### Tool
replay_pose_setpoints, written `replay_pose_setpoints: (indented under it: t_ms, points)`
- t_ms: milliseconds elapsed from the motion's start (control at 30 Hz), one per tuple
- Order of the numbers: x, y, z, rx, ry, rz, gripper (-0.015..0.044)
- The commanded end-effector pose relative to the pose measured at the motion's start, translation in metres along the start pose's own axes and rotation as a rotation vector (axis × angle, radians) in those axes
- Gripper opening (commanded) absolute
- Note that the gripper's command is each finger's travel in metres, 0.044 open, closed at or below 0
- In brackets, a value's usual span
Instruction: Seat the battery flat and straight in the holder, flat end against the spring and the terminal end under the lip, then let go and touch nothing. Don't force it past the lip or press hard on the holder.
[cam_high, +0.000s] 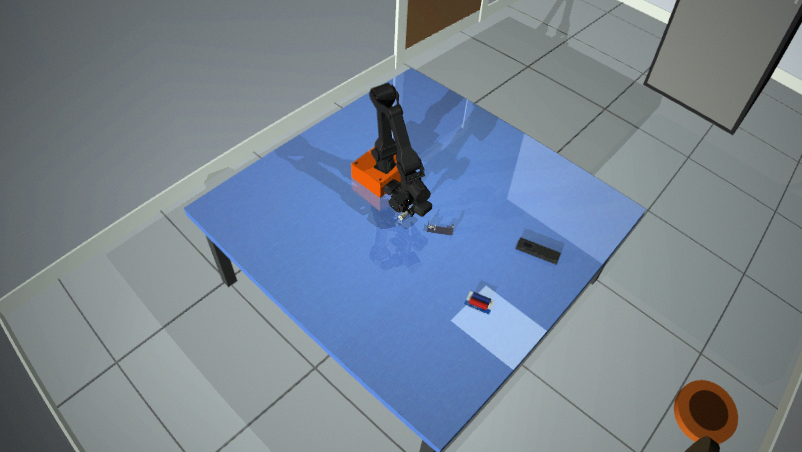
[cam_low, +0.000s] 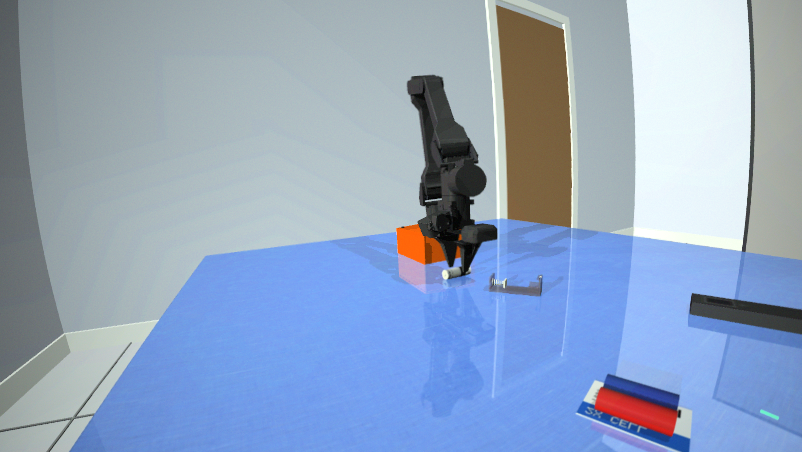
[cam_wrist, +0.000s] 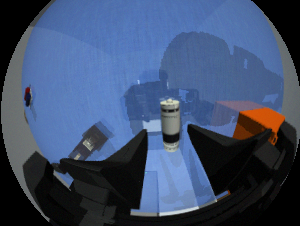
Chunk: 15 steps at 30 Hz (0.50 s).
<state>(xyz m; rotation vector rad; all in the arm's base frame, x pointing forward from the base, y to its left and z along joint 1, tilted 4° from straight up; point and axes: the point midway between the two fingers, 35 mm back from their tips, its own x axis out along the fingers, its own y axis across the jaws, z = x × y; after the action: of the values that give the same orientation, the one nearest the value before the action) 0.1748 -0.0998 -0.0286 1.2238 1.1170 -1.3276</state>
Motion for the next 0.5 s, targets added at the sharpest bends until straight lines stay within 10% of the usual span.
replay_pose_setpoints:
  t_ms: [0, 467]
  points:
    - [0.0081, -0.0038, -0.0011, -0.004, 0.001, -0.012, 0.0226]
    - [0.0148, -0.0048, -0.0014, -0.004, 0.001, -0.012, 0.0094]
